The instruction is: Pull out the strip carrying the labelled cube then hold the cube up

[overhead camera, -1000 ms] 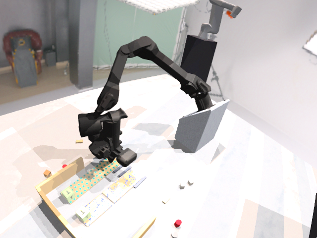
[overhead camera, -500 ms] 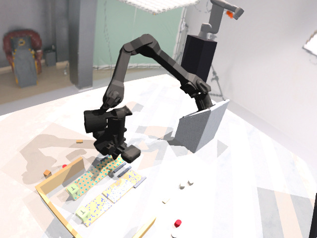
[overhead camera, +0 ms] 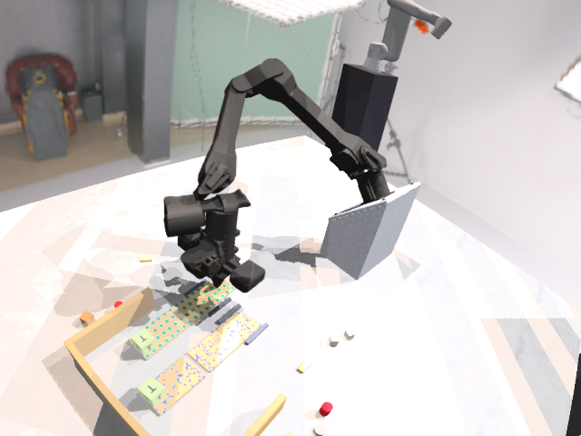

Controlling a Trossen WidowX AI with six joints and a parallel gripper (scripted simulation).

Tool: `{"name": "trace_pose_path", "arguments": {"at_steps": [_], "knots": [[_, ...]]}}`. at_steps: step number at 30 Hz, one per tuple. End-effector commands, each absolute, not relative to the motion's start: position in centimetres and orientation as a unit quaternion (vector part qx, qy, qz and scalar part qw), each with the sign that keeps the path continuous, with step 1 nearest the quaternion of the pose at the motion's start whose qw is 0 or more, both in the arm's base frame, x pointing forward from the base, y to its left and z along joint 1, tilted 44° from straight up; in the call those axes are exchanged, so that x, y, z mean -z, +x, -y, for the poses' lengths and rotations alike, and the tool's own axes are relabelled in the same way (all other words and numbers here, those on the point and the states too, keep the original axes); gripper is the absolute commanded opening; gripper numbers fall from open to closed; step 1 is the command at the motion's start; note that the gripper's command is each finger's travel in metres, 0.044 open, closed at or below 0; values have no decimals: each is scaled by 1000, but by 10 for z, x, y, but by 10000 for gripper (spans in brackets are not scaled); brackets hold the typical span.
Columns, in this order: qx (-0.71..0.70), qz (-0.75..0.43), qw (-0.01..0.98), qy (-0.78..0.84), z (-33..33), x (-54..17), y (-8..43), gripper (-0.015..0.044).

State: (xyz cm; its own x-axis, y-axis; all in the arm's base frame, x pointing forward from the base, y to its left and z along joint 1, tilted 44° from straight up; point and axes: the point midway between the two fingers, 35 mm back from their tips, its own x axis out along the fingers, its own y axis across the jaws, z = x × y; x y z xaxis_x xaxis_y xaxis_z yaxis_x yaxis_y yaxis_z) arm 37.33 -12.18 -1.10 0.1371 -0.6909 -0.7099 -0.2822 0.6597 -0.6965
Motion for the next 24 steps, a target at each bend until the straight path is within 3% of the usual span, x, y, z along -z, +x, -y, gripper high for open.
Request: {"name": "trace_pose_path", "arguments": {"at_steps": [1, 24], "knots": [[157, -647, 642, -380, 129, 15, 360, 0], [157, -648, 641, -380, 138, 12, 329, 0]]}}
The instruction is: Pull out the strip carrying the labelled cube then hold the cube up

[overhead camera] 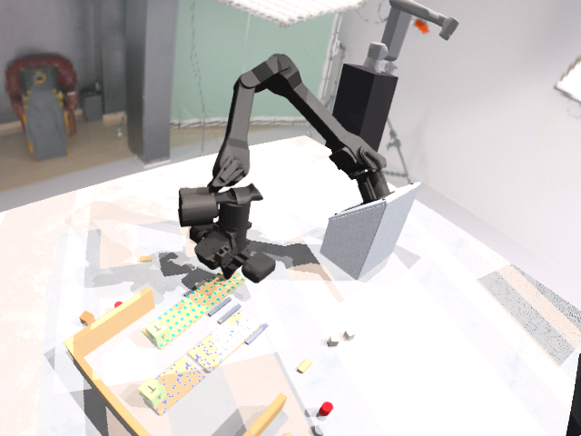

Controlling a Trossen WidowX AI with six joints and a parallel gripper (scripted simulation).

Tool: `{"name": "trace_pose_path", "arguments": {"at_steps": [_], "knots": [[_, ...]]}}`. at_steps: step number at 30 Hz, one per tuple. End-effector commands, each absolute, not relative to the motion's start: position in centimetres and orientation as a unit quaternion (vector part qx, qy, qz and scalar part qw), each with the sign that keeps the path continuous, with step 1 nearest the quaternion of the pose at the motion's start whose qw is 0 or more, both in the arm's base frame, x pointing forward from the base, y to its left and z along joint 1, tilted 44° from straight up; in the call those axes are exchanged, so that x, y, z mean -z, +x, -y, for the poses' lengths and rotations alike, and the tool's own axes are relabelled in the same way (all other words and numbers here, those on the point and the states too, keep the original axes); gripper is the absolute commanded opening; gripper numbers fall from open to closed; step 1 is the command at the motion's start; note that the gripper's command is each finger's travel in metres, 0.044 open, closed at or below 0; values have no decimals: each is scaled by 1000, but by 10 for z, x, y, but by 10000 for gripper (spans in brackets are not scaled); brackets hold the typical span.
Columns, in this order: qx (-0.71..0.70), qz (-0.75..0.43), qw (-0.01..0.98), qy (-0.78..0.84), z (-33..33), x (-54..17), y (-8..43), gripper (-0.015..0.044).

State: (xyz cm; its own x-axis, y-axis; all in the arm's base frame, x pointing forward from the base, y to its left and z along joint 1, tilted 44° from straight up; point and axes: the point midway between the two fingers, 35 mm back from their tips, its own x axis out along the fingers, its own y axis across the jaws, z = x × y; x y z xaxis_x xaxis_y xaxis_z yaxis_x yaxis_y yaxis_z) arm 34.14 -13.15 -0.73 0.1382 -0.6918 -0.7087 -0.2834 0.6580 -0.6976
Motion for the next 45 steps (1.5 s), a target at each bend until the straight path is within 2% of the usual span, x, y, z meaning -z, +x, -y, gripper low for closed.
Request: {"name": "trace_pose_path", "arguments": {"at_steps": [1, 45], "knots": [[156, -648, 641, -380, 138, 12, 327, 0], [156, -649, 640, -381, 155, 5, 266, 0]]}}
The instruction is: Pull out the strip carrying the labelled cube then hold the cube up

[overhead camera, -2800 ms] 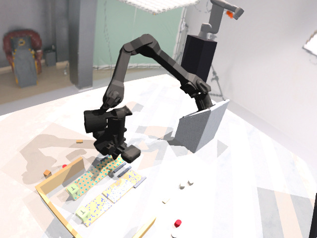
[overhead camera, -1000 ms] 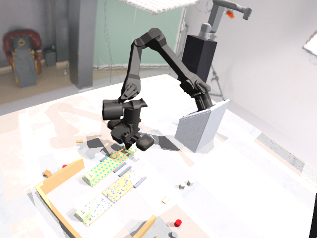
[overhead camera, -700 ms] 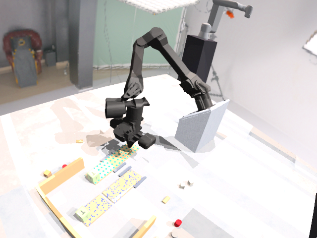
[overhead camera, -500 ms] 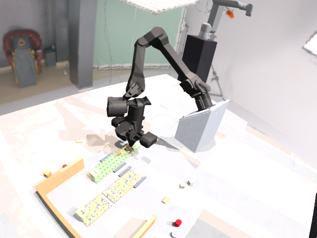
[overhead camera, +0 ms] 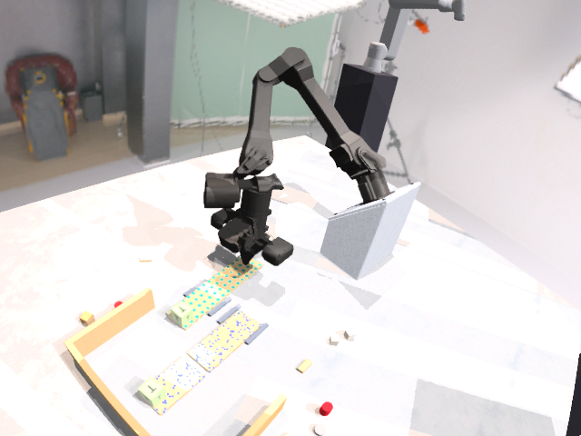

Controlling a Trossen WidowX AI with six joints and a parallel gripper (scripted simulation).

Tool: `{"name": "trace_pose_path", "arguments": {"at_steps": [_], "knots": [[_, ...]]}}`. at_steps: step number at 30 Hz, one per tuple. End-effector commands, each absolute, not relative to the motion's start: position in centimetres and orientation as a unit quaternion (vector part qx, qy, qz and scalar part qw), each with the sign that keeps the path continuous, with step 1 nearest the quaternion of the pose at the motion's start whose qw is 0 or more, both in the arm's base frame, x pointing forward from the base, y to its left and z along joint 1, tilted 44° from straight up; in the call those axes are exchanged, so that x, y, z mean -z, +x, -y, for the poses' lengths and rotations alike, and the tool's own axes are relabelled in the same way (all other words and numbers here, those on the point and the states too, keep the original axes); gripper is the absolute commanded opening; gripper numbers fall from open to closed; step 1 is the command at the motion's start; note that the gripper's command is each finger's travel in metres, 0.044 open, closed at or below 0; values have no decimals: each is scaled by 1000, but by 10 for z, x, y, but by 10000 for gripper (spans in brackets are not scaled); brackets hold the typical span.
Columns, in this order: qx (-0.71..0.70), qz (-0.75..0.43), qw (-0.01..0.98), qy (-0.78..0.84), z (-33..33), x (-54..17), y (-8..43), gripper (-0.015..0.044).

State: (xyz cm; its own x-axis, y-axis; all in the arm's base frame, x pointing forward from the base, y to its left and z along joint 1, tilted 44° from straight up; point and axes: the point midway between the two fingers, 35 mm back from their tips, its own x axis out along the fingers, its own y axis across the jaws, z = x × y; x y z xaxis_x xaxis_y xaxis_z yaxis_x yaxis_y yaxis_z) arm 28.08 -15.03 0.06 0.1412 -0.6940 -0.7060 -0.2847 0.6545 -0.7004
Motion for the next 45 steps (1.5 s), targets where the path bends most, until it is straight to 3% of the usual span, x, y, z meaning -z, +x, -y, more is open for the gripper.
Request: {"name": "trace_pose_path", "arguments": {"at_steps": [1, 45], "knots": [[156, -649, 640, -381, 156, 4, 265, 0], [156, -649, 640, -381, 161, 2, 248, 0]]}}
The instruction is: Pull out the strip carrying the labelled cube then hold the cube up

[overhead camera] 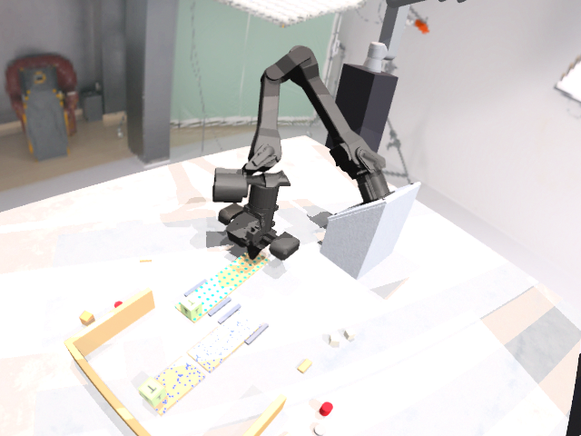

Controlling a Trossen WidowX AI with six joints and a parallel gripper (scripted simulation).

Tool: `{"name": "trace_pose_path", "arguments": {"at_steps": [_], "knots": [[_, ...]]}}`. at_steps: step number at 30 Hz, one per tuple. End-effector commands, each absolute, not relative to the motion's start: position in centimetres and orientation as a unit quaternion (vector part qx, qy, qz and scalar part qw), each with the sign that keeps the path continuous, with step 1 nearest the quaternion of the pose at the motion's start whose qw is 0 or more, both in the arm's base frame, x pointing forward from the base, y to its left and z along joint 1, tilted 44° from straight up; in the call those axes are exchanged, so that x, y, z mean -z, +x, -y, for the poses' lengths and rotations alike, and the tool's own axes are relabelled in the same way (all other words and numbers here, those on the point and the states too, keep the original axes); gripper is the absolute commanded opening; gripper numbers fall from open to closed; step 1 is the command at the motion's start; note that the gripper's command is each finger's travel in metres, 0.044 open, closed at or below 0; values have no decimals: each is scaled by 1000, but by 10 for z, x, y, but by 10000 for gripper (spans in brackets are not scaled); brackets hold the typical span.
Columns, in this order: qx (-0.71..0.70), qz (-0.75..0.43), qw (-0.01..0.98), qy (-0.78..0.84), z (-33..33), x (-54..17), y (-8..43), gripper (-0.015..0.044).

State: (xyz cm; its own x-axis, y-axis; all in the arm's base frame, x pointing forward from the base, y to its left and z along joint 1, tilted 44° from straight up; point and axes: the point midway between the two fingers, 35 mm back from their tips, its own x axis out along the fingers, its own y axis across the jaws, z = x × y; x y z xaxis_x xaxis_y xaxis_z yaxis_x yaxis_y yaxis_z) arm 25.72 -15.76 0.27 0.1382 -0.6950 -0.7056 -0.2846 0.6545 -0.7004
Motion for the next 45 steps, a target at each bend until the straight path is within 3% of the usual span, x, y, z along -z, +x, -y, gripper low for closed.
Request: {"name": "trace_pose_path", "arguments": {"at_steps": [1, 19, 36, 45], "knots": [[156, -649, 640, -381, 161, 2, 248, 0], [156, -649, 640, -381, 127, -31, 251, 0], [160, -647, 644, -376, 105, -20, 304, 440], [160, -647, 644, -375, 93, -16, 329, 440]]}}
